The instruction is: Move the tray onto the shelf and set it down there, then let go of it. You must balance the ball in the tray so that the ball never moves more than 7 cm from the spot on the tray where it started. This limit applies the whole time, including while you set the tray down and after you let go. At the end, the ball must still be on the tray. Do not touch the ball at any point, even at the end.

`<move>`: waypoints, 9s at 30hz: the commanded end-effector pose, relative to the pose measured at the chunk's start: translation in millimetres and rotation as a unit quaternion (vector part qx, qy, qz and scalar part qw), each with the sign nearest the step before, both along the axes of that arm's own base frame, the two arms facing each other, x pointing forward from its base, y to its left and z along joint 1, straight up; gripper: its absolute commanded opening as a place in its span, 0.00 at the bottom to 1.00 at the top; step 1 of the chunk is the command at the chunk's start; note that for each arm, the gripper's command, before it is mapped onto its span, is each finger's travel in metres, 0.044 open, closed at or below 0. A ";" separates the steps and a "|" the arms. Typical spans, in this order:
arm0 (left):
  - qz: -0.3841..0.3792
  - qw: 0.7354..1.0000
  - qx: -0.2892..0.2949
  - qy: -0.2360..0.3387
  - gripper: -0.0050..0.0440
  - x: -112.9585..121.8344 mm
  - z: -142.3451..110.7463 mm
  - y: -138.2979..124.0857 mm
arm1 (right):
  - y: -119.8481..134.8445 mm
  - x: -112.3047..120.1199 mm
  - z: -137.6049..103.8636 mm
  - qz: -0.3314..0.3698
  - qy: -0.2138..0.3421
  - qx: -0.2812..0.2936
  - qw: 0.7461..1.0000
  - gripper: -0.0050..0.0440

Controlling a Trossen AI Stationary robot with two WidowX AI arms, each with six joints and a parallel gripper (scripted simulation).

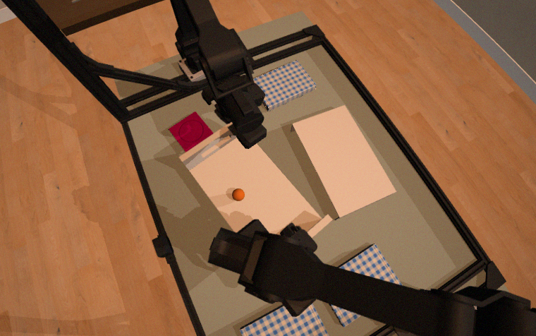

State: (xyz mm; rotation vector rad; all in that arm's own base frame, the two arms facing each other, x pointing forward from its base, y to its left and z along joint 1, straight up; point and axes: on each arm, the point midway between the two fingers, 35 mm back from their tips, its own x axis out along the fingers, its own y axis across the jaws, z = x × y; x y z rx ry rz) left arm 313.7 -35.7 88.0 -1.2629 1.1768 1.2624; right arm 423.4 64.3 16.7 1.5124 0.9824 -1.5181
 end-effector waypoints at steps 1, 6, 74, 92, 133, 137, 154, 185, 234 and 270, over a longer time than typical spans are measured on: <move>-0.001 1.000 -0.007 -0.003 0.14 0.6 7.4 -1.5 | 1.5 0.2 10.0 -0.001 -0.004 0.007 1.000 0.14; -0.001 1.000 -0.004 -0.003 0.14 0.7 9.9 -1.7 | 1.8 0.3 11.7 -0.001 -0.003 0.005 1.000 0.14; -0.001 1.000 -0.005 -0.003 0.14 3.5 11.0 16.0 | -12.4 -10.7 13.2 -0.001 -0.003 0.006 1.000 0.14; -0.001 1.000 -0.005 -0.004 0.14 4.5 10.9 21.8 | -17.2 -14.1 13.8 -0.001 -0.002 0.007 1.000 0.14; -0.001 1.000 -0.014 -0.002 0.14 6.8 10.4 35.6 | -28.2 -22.9 13.7 -0.001 -0.009 0.013 1.000 0.14; -0.001 1.000 0.006 -0.005 0.14 7.0 11.9 36.5 | -28.8 -23.5 12.3 -0.001 0.003 -0.004 1.000 0.14; -0.001 1.000 0.007 -0.004 0.14 8.1 12.2 42.2 | -33.4 -27.1 12.0 -0.001 0.003 -0.005 1.000 0.14; -0.001 1.000 -0.009 -0.001 0.14 9.8 11.2 52.8 | -41.9 -33.7 13.0 -0.001 -0.007 0.008 1.000 0.14; -0.001 1.000 -0.014 0.000 0.14 12.6 11.1 69.3 | -55.0 -44.0 13.1 -0.001 -0.011 0.012 1.000 0.14; -0.001 1.000 -0.004 0.001 0.14 14.9 12.6 81.1 | -64.3 -51.6 11.7 -0.001 -0.006 0.003 1.000 0.14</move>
